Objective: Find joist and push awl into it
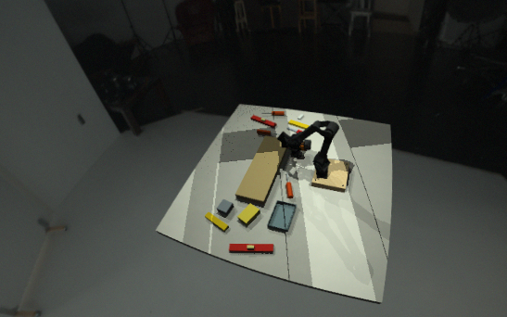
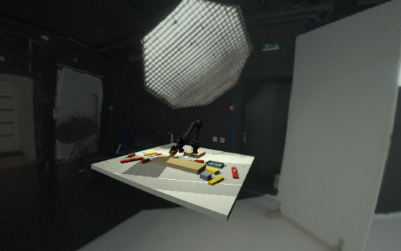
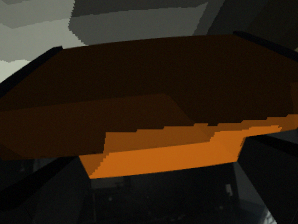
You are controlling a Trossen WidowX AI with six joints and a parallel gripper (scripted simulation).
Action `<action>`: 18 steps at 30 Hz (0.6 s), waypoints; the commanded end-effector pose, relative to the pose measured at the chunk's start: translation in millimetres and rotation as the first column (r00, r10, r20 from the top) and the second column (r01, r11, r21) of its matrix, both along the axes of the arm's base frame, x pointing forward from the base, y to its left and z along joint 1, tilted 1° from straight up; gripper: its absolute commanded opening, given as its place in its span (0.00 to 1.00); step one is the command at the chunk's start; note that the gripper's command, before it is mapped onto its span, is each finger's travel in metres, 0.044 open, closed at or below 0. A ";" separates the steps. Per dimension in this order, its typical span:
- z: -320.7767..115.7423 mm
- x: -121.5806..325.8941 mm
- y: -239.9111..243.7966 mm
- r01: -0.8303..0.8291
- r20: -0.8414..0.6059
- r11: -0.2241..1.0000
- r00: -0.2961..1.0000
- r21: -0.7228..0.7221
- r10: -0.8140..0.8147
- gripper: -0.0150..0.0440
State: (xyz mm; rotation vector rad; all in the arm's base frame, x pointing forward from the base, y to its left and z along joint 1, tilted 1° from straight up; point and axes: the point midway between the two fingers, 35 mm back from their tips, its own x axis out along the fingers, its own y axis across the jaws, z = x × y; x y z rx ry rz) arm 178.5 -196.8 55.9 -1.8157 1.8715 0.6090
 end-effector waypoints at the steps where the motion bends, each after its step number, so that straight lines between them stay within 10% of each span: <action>1: -1.2 -1.1 0.0 0.005 -0.004 0.999 1.000 -0.035 -0.005 0.25; 18: -4.4 -1.1 2.1 0.005 -0.006 0.987 1.000 -0.161 -0.006 0.25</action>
